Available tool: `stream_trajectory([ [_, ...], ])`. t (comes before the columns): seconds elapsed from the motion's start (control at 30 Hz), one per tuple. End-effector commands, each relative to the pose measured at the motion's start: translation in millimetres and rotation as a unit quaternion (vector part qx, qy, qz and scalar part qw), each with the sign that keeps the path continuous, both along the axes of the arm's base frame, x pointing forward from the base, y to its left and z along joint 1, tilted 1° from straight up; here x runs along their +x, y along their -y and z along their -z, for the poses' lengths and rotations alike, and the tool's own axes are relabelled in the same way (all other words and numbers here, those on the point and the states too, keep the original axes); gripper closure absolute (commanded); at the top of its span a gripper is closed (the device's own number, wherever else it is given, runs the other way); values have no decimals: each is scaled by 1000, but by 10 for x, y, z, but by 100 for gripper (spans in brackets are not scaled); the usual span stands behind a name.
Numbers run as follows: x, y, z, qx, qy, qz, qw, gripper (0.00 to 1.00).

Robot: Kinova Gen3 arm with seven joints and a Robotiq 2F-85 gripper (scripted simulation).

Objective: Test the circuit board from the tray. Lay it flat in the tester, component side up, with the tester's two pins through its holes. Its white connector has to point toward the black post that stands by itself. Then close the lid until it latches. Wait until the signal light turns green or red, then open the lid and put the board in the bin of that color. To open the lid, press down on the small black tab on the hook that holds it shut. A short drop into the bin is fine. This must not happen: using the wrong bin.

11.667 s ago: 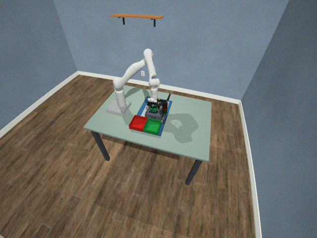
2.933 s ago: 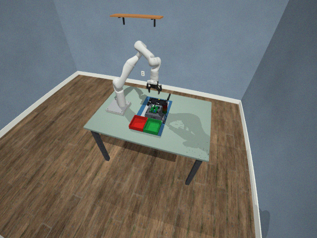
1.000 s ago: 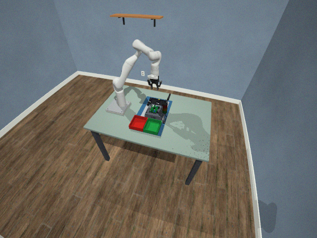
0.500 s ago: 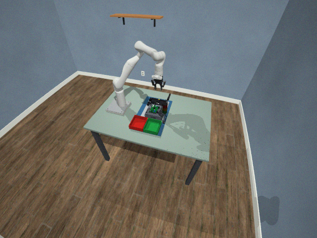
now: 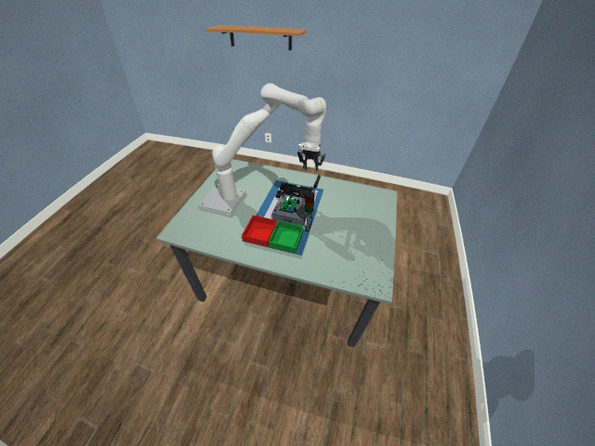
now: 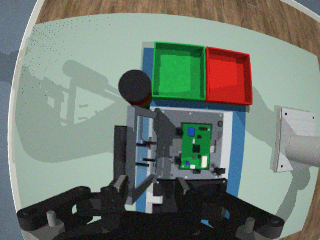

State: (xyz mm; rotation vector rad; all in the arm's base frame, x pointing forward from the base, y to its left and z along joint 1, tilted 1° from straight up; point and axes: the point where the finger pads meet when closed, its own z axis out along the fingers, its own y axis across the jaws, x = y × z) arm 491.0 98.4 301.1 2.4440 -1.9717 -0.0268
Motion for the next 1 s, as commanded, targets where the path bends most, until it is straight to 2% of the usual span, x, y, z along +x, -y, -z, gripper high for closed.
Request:
stream_trajectory([
  [0.0, 154, 68, 13, -6, 0, 5, 1000, 50],
  [0.17, 315, 35, 16, -6, 0, 5, 1000, 50],
  [0.33, 402, 17, 17, -6, 0, 5, 1000, 50],
  [0.97, 428, 12, 55, -6, 0, 5, 1000, 50],
])
